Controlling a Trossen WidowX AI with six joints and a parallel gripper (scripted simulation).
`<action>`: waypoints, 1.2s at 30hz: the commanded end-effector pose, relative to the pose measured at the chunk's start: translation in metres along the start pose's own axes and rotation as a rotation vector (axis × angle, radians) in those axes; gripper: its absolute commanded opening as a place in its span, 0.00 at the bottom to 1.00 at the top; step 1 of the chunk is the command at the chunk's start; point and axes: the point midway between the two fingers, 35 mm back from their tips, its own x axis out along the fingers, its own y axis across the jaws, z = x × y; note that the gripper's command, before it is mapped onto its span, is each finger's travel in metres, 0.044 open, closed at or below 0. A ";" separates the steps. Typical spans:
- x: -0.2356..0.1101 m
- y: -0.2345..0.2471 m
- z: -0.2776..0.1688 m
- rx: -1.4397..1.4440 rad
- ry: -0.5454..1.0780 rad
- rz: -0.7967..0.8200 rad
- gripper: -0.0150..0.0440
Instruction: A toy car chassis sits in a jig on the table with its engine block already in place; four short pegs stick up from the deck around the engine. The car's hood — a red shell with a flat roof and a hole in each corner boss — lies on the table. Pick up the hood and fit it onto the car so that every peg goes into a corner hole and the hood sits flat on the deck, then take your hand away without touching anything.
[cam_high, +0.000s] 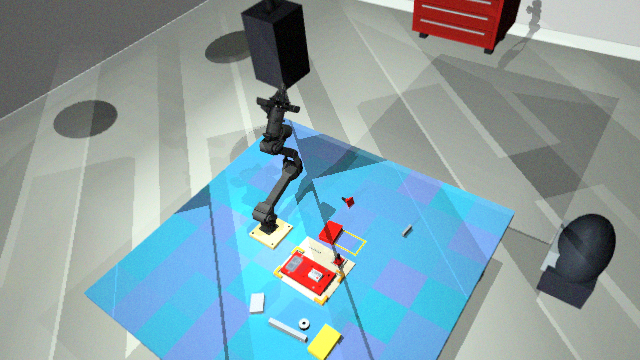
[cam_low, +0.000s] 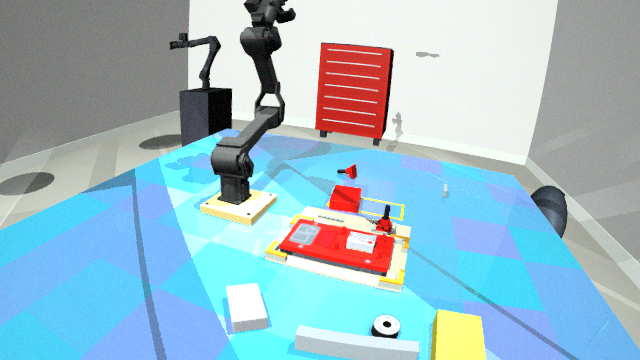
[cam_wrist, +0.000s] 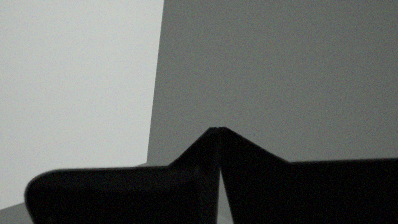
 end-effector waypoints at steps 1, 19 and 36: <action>0.000 -0.001 0.000 0.002 0.000 -0.004 0.30; -0.088 -0.224 -0.058 0.446 0.083 -0.772 1.00; -0.225 -0.273 -0.211 0.876 0.365 -1.325 1.00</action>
